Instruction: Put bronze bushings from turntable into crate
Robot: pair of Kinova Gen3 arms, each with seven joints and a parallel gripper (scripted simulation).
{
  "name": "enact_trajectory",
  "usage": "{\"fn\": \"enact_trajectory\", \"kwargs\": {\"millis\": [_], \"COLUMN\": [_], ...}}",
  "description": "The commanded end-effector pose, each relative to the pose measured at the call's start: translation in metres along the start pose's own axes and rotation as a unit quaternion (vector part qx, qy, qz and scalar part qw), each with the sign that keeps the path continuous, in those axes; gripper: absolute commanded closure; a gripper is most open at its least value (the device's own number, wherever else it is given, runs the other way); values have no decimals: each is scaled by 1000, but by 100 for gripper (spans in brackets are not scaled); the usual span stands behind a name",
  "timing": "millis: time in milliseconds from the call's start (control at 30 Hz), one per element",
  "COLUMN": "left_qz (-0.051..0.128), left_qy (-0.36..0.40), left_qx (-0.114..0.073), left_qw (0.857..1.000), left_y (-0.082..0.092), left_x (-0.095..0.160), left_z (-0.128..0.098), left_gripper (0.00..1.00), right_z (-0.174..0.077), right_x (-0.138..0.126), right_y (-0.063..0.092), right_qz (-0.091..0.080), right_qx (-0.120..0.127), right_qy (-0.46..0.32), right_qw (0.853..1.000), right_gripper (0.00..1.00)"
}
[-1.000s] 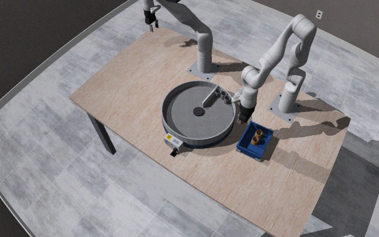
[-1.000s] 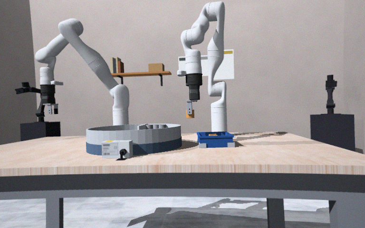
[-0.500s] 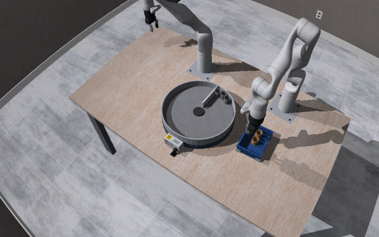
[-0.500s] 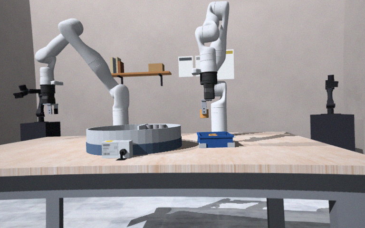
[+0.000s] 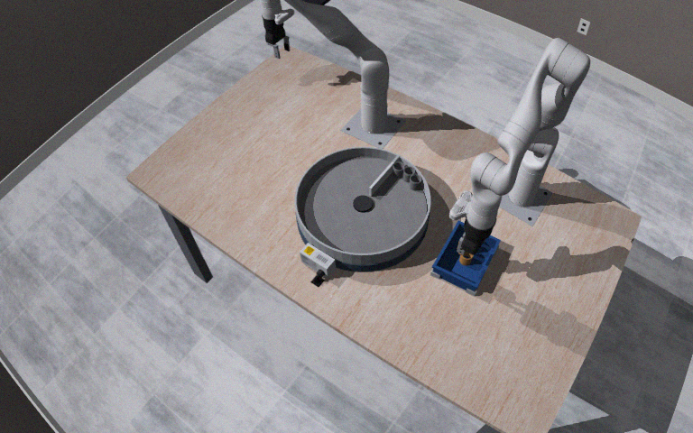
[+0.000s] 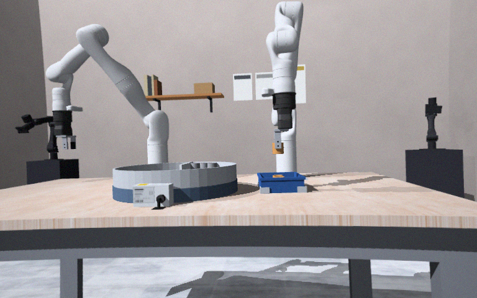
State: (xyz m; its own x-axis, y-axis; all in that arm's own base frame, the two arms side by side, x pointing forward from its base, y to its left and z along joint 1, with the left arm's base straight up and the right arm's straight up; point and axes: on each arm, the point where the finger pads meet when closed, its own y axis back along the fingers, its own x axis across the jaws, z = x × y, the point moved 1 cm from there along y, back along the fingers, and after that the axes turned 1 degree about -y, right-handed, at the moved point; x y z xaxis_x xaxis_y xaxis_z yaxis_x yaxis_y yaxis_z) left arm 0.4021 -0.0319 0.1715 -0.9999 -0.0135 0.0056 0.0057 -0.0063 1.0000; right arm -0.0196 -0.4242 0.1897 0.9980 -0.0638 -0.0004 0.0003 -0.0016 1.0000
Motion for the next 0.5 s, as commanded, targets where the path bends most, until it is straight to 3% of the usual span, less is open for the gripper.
{"fn": "enact_trajectory", "kwargs": {"millis": [0, 467], "left_qz": [-1, -1], "left_qy": [0, 0], "left_qx": [0, 0], "left_qw": [1000, 1000], "left_y": [1, 1], "left_x": [-2, -3], "left_z": [4, 7], "left_gripper": [100, 100], "right_z": [0, 0], "right_x": [0, 0], "right_y": [1, 1], "right_qz": [0, 0], "right_qx": [-1, -1], "right_qy": [0, 0], "right_qw": [1000, 1000], "right_gripper": [0, 0]}}
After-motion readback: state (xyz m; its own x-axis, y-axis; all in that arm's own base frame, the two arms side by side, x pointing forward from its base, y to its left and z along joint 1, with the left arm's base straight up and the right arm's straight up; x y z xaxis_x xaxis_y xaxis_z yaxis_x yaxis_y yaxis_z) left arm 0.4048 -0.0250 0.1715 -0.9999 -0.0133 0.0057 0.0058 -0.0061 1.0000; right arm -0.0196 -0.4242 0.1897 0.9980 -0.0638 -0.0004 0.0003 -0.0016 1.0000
